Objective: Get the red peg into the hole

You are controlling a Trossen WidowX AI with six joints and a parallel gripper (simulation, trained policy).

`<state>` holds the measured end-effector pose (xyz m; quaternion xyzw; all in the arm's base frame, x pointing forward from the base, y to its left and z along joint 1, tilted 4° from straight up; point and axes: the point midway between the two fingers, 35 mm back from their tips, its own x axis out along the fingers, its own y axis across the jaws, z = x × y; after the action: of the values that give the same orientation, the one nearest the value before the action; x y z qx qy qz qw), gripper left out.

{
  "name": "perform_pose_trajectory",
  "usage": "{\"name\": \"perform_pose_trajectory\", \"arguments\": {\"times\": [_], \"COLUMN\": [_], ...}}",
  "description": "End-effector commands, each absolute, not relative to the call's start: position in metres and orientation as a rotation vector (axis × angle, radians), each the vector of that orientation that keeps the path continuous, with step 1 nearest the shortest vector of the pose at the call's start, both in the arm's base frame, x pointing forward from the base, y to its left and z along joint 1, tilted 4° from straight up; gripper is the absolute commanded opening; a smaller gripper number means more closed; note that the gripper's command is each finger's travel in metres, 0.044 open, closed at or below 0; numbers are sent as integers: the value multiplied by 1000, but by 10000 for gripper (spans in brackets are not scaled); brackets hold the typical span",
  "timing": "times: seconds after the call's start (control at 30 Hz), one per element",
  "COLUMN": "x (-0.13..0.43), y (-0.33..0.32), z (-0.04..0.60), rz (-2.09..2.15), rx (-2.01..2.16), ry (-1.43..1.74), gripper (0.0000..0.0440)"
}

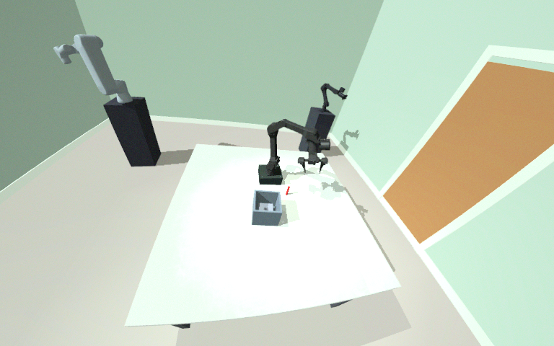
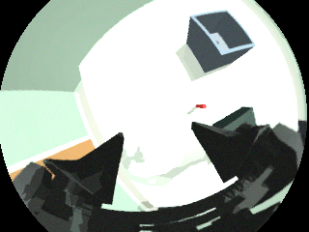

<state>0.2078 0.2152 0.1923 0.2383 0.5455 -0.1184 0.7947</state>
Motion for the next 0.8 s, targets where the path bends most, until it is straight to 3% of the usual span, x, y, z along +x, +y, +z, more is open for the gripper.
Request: {"name": "perform_pose_trajectory", "arguments": {"times": [0.0,0.77], "x": [205,178], "y": [197,125], "z": [180,105], "rz": [-359,-878], "rx": [559,756], "ry": [1222,1425], "gripper": [440,437]}}
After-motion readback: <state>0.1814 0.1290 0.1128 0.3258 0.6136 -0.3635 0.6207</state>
